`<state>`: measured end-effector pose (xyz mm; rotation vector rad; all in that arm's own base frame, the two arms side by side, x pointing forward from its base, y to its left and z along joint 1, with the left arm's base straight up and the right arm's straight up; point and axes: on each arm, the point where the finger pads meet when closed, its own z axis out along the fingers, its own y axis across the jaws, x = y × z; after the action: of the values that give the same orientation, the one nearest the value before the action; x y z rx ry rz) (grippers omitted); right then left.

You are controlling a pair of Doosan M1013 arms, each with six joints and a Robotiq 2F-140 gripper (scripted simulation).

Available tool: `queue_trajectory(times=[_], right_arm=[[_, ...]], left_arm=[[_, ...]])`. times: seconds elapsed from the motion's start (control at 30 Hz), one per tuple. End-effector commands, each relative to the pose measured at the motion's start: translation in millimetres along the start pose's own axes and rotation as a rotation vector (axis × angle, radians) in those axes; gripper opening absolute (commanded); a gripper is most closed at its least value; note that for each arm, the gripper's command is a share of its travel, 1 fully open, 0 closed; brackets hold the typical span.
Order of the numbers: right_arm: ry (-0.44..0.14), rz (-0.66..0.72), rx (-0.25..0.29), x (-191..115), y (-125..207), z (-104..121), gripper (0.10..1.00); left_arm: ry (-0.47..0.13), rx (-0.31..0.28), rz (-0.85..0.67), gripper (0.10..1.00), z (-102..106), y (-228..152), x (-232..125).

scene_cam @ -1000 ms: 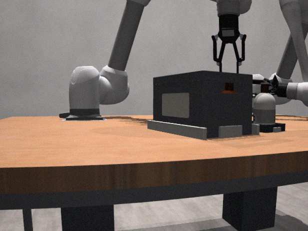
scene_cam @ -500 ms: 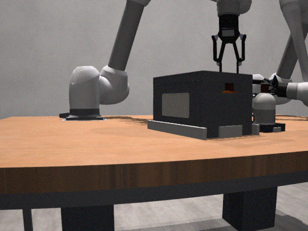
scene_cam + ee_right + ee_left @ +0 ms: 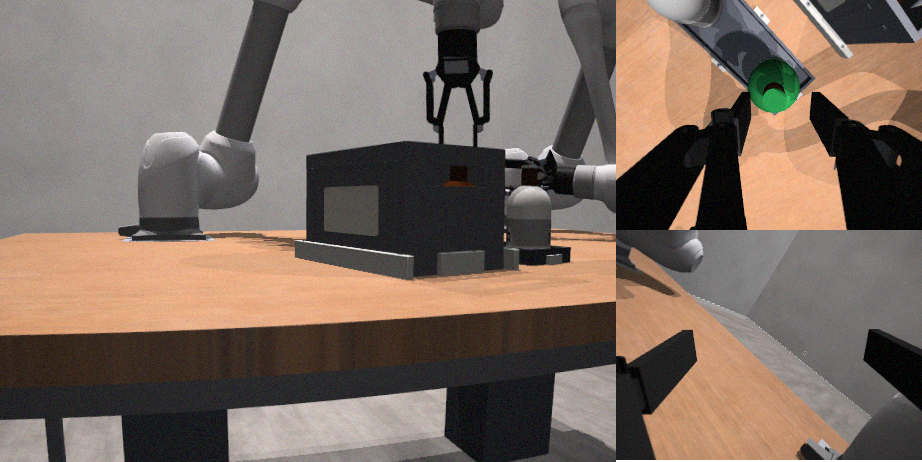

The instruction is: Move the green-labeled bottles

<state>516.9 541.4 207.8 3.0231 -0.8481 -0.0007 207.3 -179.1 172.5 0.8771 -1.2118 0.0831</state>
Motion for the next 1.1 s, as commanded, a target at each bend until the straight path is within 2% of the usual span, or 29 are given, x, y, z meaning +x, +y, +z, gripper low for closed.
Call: queue_trajectory(times=[0.0, 1.07], right_arm=[[0.000, 0.000, 0.002, 0, 0, 0, 0.442], [0.000, 0.000, 0.002, 0, 0, 36, 0.442]], left_arm=[[0.000, 0.000, 0.000, 1.000, 0, 0, 0], [0.000, 0.000, 0.000, 1.000, 0, 0, 0]])
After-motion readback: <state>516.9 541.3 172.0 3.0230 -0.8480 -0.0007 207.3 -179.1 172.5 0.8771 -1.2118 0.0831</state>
